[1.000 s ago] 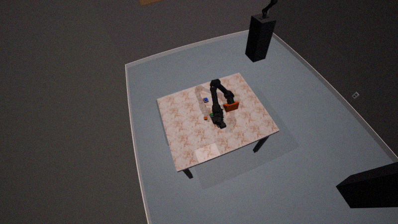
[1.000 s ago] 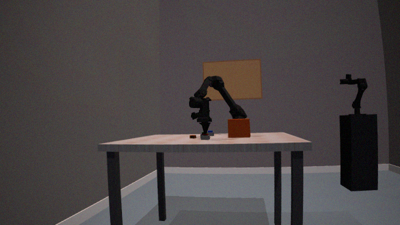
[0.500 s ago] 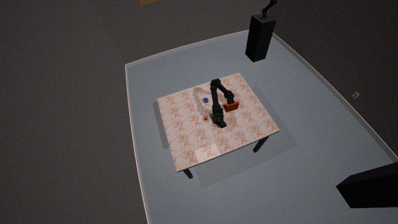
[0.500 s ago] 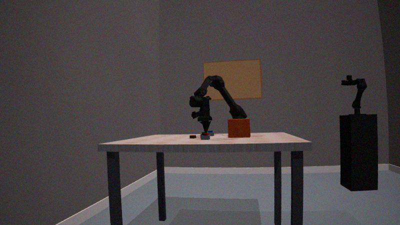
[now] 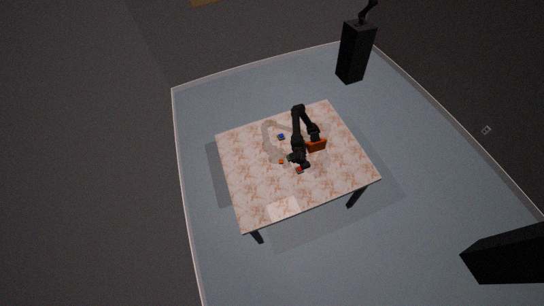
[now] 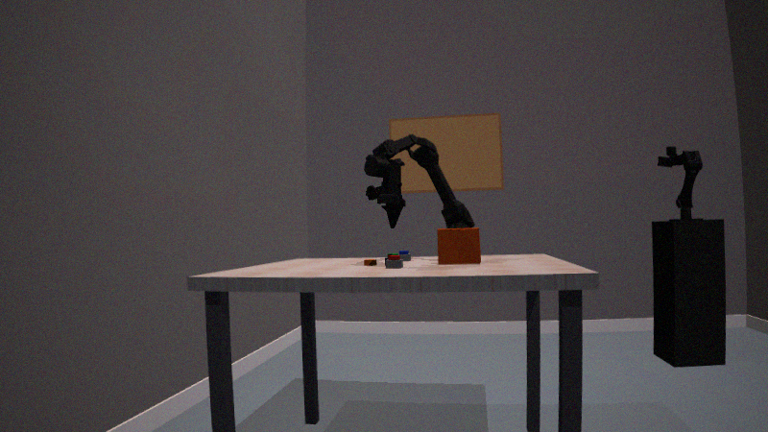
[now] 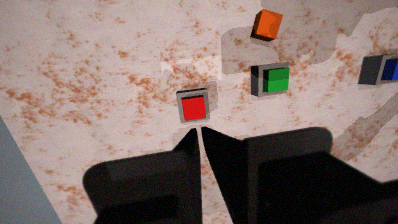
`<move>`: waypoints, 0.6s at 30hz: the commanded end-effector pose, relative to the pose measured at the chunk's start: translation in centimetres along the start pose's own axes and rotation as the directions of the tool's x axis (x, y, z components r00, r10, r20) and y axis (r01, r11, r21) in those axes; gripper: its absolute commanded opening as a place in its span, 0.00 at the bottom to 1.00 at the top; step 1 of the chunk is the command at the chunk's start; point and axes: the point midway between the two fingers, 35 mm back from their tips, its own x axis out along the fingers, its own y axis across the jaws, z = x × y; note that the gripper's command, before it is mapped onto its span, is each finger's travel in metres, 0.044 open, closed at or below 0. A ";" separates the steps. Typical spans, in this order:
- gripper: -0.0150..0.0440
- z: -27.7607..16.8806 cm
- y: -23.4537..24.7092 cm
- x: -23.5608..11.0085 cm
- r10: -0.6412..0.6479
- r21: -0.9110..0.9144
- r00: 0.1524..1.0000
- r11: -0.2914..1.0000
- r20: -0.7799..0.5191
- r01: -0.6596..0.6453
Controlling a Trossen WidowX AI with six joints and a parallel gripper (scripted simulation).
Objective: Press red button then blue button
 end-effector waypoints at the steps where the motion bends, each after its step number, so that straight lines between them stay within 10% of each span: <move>1: 0.29 0.2 -0.6 -0.4 -0.002 0.009 1.000 1.000 -0.013 0.002; 18: 0.29 5.6 -23.4 -1.6 0.040 0.032 0.999 0.999 0.004 -0.040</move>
